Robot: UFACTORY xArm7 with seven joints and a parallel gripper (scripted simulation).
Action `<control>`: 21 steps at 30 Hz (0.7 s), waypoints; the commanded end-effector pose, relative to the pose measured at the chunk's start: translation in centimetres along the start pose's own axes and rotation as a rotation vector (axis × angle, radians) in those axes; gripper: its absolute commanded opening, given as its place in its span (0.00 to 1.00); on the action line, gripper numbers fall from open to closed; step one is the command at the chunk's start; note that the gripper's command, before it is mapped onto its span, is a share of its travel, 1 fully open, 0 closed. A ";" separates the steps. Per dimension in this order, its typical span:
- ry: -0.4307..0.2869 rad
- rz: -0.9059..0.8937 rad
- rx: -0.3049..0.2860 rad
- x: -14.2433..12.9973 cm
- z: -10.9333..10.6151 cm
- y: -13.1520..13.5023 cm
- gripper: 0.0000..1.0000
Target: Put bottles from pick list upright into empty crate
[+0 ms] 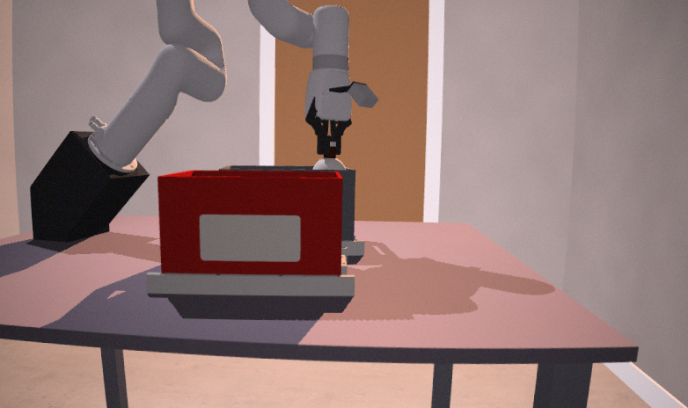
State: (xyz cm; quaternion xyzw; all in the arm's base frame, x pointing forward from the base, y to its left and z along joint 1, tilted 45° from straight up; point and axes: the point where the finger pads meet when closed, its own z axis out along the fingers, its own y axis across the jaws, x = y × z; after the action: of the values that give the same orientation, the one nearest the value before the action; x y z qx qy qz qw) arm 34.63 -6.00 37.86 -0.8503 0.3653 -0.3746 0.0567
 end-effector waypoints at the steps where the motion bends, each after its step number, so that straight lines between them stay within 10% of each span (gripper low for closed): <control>1: 0.004 0.000 0.003 0.1 0.2 -0.1 0.00; 21: 0.004 0.000 0.003 0.1 2.0 -0.1 0.00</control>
State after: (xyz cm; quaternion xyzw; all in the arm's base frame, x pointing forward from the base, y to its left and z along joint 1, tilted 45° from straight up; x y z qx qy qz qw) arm 35.85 -6.32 36.62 -0.8502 0.3652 -0.3750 0.0568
